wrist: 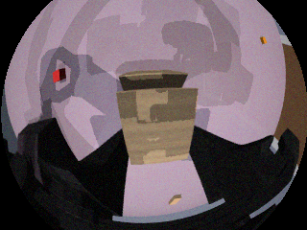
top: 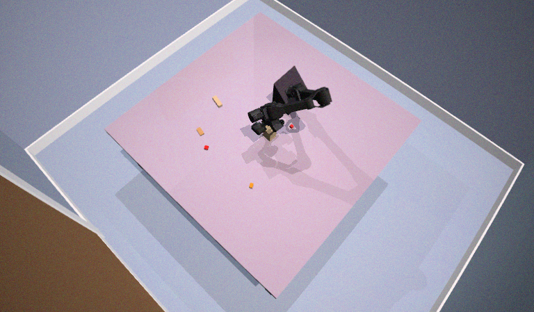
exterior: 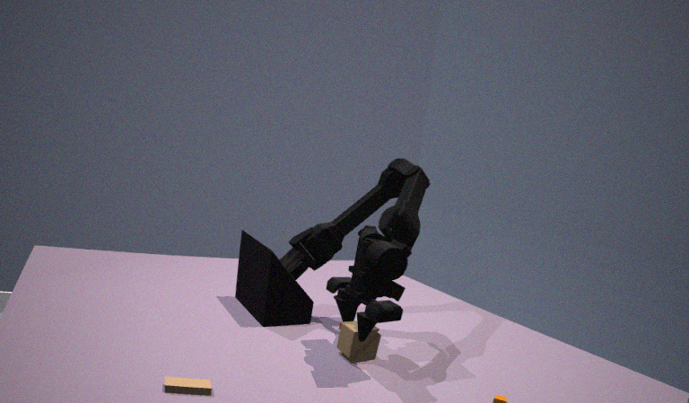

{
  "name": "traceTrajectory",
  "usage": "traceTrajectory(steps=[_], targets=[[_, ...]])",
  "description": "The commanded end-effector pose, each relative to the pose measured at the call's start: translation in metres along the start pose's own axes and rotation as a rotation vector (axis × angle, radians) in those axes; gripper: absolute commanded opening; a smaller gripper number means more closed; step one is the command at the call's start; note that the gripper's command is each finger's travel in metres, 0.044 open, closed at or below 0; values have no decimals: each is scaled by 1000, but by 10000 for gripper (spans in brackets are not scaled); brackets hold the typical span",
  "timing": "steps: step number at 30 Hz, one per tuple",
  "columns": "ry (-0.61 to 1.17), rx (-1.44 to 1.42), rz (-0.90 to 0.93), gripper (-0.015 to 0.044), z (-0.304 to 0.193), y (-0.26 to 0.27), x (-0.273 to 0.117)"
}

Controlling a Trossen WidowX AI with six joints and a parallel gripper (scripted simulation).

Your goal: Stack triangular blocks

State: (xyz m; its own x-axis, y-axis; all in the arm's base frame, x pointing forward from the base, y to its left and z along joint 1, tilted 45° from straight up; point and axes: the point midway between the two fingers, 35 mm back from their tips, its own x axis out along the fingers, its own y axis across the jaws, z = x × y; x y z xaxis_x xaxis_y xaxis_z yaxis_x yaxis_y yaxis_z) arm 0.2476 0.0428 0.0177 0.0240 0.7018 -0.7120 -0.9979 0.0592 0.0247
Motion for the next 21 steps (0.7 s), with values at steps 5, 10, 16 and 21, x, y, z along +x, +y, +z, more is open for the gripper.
traceTrajectory(steps=[5, 10, 16, 21], targets=[[-6, 5, -4, 0, 3, 0, 5], [-6, 5, -4, 0, 4, 0, 8], [-8, 5, -4, 0, 6, 0, 12], [-8, 5, -5, 0, 6, 1, 14]])
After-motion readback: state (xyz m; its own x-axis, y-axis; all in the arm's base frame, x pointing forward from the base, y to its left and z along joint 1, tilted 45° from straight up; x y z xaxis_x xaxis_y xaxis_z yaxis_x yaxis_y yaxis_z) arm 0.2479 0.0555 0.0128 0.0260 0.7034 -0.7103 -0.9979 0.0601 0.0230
